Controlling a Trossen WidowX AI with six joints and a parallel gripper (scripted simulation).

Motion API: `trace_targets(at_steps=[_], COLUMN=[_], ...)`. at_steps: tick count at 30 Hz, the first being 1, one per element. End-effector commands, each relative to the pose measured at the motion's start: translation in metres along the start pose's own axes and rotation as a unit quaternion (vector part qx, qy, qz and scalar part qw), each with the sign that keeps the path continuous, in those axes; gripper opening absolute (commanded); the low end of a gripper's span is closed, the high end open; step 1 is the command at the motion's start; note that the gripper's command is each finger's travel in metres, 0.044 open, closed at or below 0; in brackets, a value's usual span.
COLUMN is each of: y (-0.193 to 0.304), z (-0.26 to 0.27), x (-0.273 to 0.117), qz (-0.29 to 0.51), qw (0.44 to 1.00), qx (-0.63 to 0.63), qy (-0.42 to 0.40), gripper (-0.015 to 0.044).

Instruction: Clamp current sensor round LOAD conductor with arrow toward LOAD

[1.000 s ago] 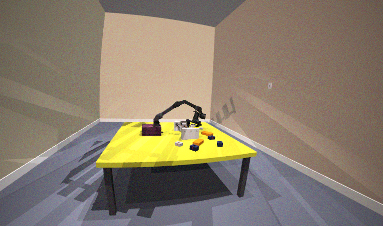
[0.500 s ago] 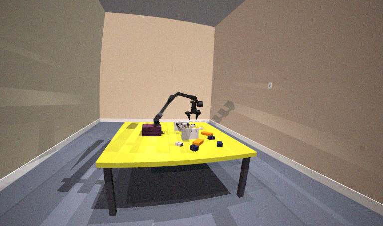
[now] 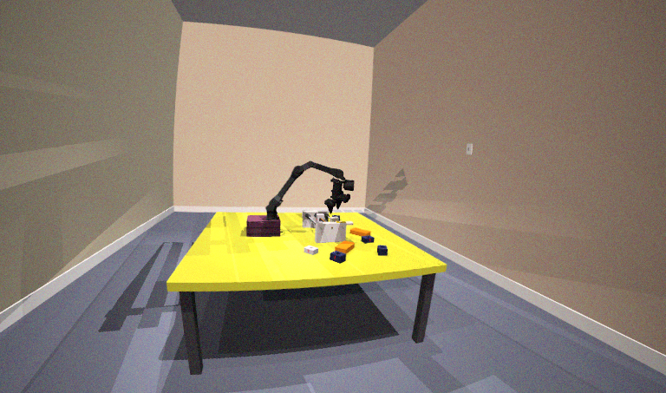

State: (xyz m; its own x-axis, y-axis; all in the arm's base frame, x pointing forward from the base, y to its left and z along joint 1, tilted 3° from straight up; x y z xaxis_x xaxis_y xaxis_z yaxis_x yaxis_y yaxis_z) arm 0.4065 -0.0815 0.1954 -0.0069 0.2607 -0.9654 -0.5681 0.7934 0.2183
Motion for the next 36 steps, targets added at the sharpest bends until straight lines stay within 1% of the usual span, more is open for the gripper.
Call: trace_targets(at_steps=[1,10,20,30,33,36], y=[-0.037,-0.052,-0.066,-0.076,-0.078,-0.078], z=[-0.058,-0.087,-0.12,-0.15,-0.155,-0.156], x=[0.001,0.0,-0.002,-0.004,-0.005,-0.005], qz=[0.053,0.027,-0.041,-0.139,-0.166,-0.172], qw=[0.943,0.87,0.756,0.615,0.565,0.555], qx=[-0.308,-0.457,-0.603,-0.724,-0.759,-0.766], qy=[-0.114,-0.185,-0.25,-0.28,-0.276,-0.275], gripper=[0.044,0.044,0.044,0.044,0.044,0.044])
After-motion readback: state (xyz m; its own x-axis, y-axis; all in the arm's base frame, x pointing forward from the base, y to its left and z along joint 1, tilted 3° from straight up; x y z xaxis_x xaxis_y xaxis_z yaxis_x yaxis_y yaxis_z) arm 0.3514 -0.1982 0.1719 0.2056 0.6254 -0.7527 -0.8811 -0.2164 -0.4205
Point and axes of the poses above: the point midway between the two fingers, 35 mm back from their tips, its own x axis out along the fingers, its own z axis across the jaws, y = z × x, the point moved 10 cm from there along -x, back along the fingers, and after that the axes turned 15 degrees about x, right-handed, at the moved point
